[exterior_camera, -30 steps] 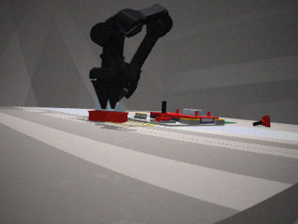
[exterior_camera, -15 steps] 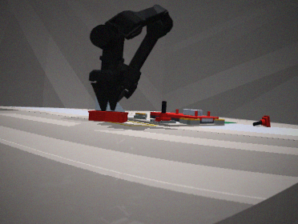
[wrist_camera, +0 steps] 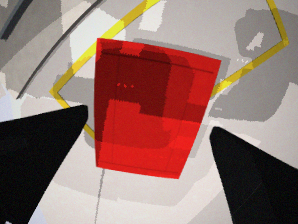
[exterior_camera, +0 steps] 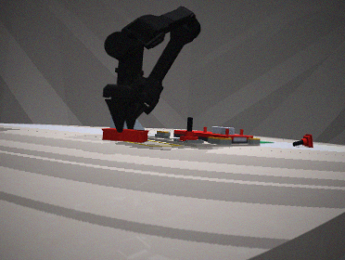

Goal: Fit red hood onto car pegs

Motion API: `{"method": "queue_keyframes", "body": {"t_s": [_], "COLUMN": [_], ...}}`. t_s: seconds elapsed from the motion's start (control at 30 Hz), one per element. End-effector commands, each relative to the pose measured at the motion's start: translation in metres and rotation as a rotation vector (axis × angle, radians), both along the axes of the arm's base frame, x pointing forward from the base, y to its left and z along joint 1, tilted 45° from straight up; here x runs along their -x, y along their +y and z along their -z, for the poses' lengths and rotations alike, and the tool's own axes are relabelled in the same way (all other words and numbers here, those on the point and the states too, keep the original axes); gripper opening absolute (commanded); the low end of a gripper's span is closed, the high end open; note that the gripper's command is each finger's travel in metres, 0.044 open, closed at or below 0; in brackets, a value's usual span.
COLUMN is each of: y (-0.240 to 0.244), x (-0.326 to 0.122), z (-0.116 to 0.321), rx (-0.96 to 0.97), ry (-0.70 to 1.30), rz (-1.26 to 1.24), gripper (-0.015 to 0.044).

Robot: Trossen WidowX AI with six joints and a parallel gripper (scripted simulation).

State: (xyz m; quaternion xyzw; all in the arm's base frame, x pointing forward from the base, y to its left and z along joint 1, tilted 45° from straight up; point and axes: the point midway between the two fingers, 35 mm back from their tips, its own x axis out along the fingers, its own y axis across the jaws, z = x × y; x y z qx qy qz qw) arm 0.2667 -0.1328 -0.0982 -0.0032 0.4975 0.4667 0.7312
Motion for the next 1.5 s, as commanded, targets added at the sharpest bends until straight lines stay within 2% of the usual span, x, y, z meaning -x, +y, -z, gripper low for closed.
{"method": "queue_keyframes", "body": {"t_s": [0.0,0.67,0.77,1.1,1.47], "y": [0.005,0.011,0.007,0.007,-0.005], "x": [0.001,0.001,-0.001,-0.001,0.001], "z": [0.002,0.008,0.007,0.007,-0.005], "rx": [-0.010,-0.010,-0.001,-0.001,-0.001], "ry": [0.006,0.006,0.000,0.000,0.001], "rz": [0.003,0.003,0.000,0.000,0.000], "gripper": [0.0440,0.0440,0.0361,0.0295,0.0006]}}
